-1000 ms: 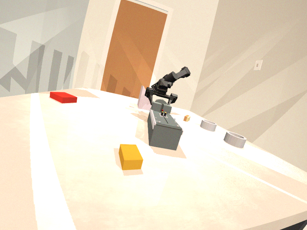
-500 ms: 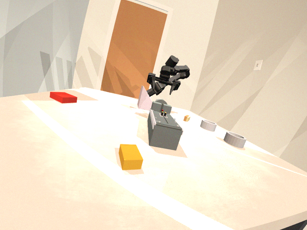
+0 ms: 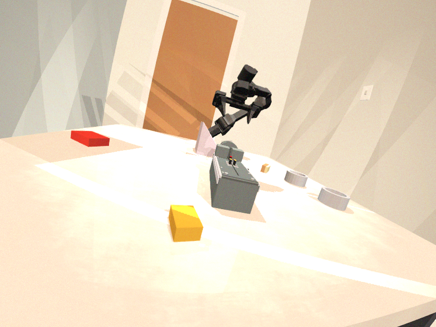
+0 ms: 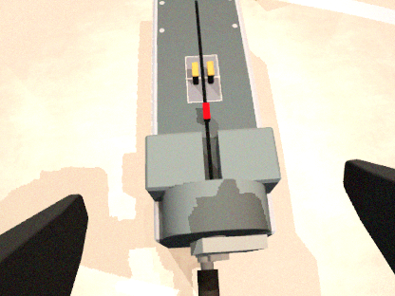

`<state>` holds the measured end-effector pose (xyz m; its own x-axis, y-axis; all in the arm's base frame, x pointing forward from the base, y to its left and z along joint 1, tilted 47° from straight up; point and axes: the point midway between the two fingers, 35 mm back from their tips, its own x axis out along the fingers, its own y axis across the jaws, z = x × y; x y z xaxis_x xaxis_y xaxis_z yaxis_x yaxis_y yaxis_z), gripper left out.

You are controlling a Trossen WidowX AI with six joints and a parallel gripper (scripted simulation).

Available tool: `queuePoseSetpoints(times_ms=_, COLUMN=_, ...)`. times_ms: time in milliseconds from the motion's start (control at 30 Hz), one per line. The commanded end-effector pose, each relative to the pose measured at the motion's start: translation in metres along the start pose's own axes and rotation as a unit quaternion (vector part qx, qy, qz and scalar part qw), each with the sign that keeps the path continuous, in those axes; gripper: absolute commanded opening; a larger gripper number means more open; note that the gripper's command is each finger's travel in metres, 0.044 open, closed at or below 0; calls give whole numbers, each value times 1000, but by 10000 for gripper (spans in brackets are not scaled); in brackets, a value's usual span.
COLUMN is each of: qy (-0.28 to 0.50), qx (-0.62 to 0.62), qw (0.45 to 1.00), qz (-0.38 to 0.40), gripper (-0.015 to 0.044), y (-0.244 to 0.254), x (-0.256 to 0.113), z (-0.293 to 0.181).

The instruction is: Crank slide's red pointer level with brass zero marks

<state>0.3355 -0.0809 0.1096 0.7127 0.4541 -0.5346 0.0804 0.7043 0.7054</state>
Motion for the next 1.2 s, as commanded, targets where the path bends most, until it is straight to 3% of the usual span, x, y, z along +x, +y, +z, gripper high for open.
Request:
queuePoseSetpoints(times_ms=0, qy=6, qx=-16, qw=1000, qz=11, gripper=440, y=-3, x=11, z=13)
queuePoseSetpoints(times_ms=567, qy=24, qx=-82, qw=995, qz=57, gripper=440, y=-23, x=68, z=62)
queuePoseSetpoints(times_ms=867, qy=24, qx=-82, qw=995, qz=58, gripper=440, y=-22, x=104, z=28)
queuePoseSetpoints(times_ms=1167, qy=24, qx=-82, qw=995, qz=58, gripper=440, y=-22, x=106, z=26)
